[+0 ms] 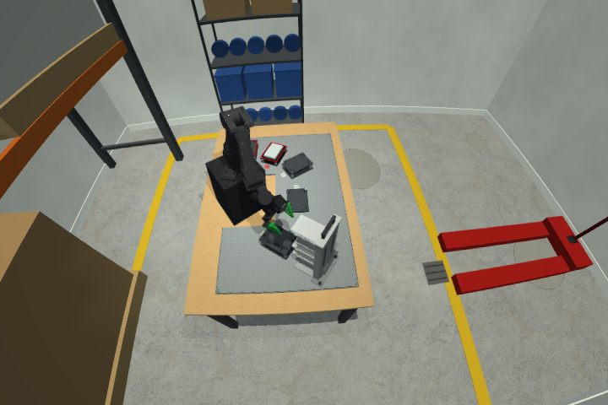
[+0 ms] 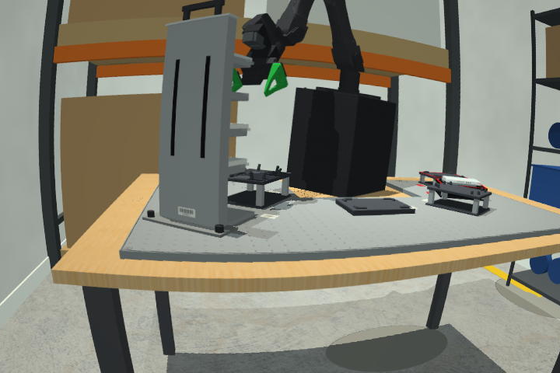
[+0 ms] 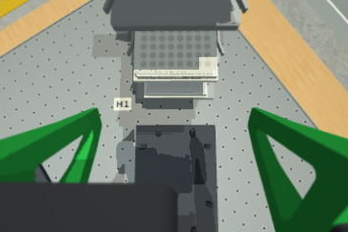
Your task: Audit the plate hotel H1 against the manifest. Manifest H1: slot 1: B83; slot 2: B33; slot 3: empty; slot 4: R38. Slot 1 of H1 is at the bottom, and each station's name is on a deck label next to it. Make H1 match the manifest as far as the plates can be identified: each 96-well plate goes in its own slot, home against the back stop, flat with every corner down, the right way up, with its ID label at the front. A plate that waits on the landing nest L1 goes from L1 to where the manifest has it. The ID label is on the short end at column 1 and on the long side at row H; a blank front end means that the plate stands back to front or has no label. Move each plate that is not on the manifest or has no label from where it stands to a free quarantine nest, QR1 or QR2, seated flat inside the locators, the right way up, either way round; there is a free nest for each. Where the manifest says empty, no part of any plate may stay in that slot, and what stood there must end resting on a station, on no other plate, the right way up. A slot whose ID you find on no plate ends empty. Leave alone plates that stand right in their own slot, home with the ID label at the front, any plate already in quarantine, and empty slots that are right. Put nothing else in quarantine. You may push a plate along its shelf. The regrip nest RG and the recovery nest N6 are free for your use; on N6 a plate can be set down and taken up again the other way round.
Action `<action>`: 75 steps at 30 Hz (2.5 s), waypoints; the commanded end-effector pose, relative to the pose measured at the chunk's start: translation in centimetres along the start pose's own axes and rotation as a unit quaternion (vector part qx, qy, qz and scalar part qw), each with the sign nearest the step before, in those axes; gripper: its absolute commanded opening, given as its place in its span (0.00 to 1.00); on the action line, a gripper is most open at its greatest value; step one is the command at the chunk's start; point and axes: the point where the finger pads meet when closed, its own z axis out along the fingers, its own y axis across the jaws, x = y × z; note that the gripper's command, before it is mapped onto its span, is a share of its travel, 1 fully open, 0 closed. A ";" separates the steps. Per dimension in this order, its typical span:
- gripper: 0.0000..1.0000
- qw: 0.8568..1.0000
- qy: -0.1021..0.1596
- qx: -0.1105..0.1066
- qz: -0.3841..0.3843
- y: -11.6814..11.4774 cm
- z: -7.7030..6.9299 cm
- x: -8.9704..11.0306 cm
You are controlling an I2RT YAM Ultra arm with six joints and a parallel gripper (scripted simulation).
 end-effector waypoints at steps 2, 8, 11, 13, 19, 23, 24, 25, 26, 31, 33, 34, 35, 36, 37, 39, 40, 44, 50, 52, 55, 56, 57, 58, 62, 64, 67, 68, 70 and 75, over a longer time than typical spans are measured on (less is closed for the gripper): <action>1.00 1.000 -0.012 0.002 -0.004 -0.2 -0.2 -1.0; 1.00 1.000 -0.012 0.002 -0.004 -0.2 -0.2 -1.0; 1.00 1.000 -0.012 0.002 -0.004 -0.2 -0.2 -1.0; 1.00 1.000 -0.012 0.002 -0.004 -0.2 -0.2 -1.0; 1.00 1.000 -0.012 0.002 -0.004 -0.2 -0.2 -1.0; 1.00 1.000 -0.012 0.002 -0.004 -0.2 -0.2 -1.0; 1.00 1.000 -0.012 0.002 -0.004 -0.2 -0.2 -1.0; 1.00 1.000 -0.012 0.002 -0.004 -0.2 -0.2 -1.0; 1.00 1.000 -0.012 0.002 -0.004 -0.2 -0.2 -1.0; 1.00 1.000 -0.012 0.002 -0.004 -0.2 -0.2 -1.0; 1.00 1.000 -0.012 0.002 -0.004 -0.2 -0.2 -1.0; 1.00 1.000 -0.012 0.002 -0.004 -0.2 -0.2 -1.0; 1.00 1.000 -0.012 0.002 -0.004 -0.2 -0.2 -1.0; 1.00 1.000 -0.012 0.002 -0.004 -0.2 -0.2 -1.0; 1.00 1.000 -0.012 0.002 -0.004 -0.2 -0.2 -1.0; 1.00 1.000 -0.012 0.002 -0.004 -0.2 -0.2 -1.0; 1.00 1.000 -0.012 0.002 -0.004 -0.2 -0.2 -1.0; 1.00 1.000 -0.012 0.002 -0.004 -0.2 -0.2 -1.0; 1.00 0.999 -0.034 0.009 -0.011 -0.8 -0.7 -2.5; 1.00 1.000 -0.018 0.005 -0.006 -0.3 -1.0 -0.6; 1.00 1.000 -0.018 0.005 -0.006 -0.3 -1.3 -0.4; 1.00 1.000 -0.018 0.005 -0.006 -0.3 -1.3 -0.4; 1.00 1.000 -0.026 0.007 -0.010 -0.6 -1.3 -1.1; 1.00 1.000 -0.018 0.005 -0.006 -0.3 -1.5 -0.1; 1.00 1.000 -0.018 0.005 -0.006 -0.3 -1.9 0.4; 1.00 1.000 -0.018 0.005 -0.006 -0.3 -2.2 0.6; 1.00 1.000 -0.017 0.005 -0.006 -0.3 -2.5 1.0; 1.00 1.000 -0.018 0.005 -0.006 -0.3 -2.4 1.1; 1.00 1.000 -0.013 0.001 -0.005 -0.4 -1.4 1.4; 1.00 1.000 -0.002 -0.004 0.001 0.2 -1.1 2.9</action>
